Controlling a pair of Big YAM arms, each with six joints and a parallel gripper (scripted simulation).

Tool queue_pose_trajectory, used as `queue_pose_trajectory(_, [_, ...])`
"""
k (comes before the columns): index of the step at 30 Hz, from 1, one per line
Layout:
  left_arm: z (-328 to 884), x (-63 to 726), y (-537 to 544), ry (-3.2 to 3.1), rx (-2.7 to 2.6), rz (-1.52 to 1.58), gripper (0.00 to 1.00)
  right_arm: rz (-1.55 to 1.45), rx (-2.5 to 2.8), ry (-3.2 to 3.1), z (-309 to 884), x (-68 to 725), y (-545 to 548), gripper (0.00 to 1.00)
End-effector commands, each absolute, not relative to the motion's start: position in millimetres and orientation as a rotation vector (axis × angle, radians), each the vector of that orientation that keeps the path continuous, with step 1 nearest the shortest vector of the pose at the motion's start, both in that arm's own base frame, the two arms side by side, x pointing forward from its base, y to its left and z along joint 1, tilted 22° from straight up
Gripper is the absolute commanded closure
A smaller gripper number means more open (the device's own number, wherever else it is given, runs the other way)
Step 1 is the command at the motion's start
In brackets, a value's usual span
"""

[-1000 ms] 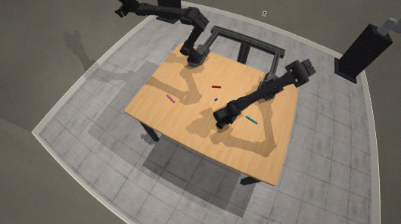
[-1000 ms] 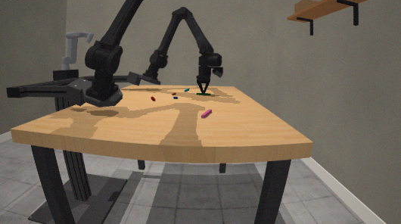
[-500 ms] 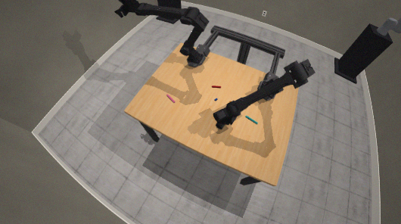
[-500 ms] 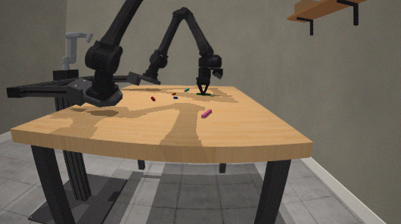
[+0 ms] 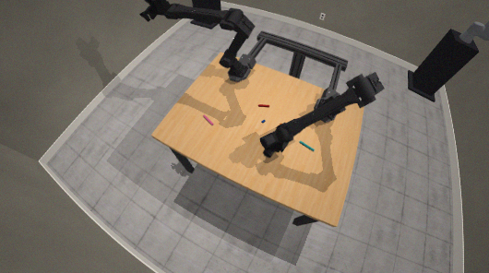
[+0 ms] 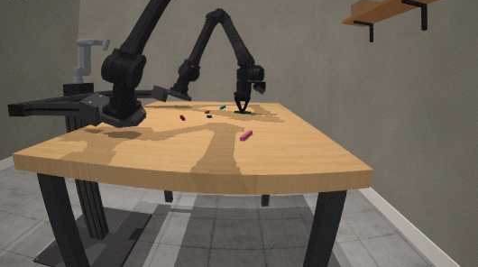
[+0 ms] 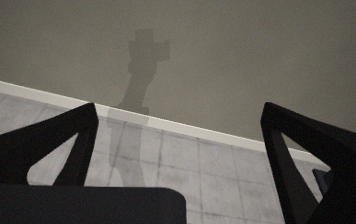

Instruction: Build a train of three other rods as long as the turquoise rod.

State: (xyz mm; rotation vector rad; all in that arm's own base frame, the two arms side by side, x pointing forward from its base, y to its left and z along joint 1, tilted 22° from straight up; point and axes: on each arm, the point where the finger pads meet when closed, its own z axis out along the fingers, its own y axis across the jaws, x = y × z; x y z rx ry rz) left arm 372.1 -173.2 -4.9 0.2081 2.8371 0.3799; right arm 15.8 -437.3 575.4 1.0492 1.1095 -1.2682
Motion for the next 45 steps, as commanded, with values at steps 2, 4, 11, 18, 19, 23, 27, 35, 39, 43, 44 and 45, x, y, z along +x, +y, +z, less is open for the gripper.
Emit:
queue_pose_trajectory(2, [-13.2, 373.3, -166.2, 2.851, 0.203, 0.392, 0.77, -1.307, 1.007, 1.023, 621.8, 6.4, -433.0, 0.00])
queue_pose_trajectory(4, [-13.2, 373.3, -166.2, 2.851, 0.203, 0.392, 0.77, -1.307, 1.007, 1.023, 621.8, 6.4, -433.0, 0.00])
queue_pose_trajectory(11, [-13.2, 373.3, -166.2, 2.851, 0.203, 0.392, 0.77, -1.307, 1.007, 1.023, 621.8, 6.4, -433.0, 0.00])
queue_pose_trajectory(18, [-13.2, 373.3, -166.2, 2.851, 0.203, 0.392, 0.96, -1.307, 1.007, 1.023, 621.8, 6.4, -433.0, 0.00])
queue_pose_trajectory(19, [-13.2, 373.3, -166.2, 2.851, 0.203, 0.392, 0.96, -1.307, 1.007, 1.023, 621.8, 6.4, -433.0, 0.00])
queue_pose_trajectory(23, [-13.2, 373.3, -166.2, 2.851, 0.202, 0.392, 0.96, -1.307, 1.007, 1.023, 621.8, 6.4, -433.0, 0.00])
queue_pose_trajectory(27, [-13.2, 373.3, -166.2, 2.851, 0.202, 0.392, 0.96, -1.307, 1.007, 1.023, 621.8, 6.4, -433.0, 0.00])
queue_pose_trajectory(35, [-13.2, 373.3, -166.2, 2.851, 0.202, 0.392, 0.96, -1.307, 1.007, 1.023, 621.8, 6.4, -433.0, 0.00])
queue_pose_trajectory(39, [-13.2, 373.3, -166.2, 2.851, 0.202, 0.392, 0.96, -1.307, 1.007, 1.023, 621.8, 6.4, -433.0, 0.00])
queue_pose_trajectory(43, [-13.2, 373.3, -166.2, 2.851, 0.202, 0.392, 0.96, -1.307, 1.007, 1.023, 621.8, 6.4, -433.0, 0.00])
queue_pose_trajectory(44, [-13.2, 373.3, -166.2, 2.851, 0.202, 0.392, 0.96, -1.307, 1.007, 1.023, 621.8, 6.4, -433.0, 0.00])
queue_pose_trajectory(45, [-13.2, 373.3, -166.2, 2.851, 0.202, 0.392, 0.96, -1.307, 1.007, 1.023, 621.8, 6.4, -433.0, 0.00])
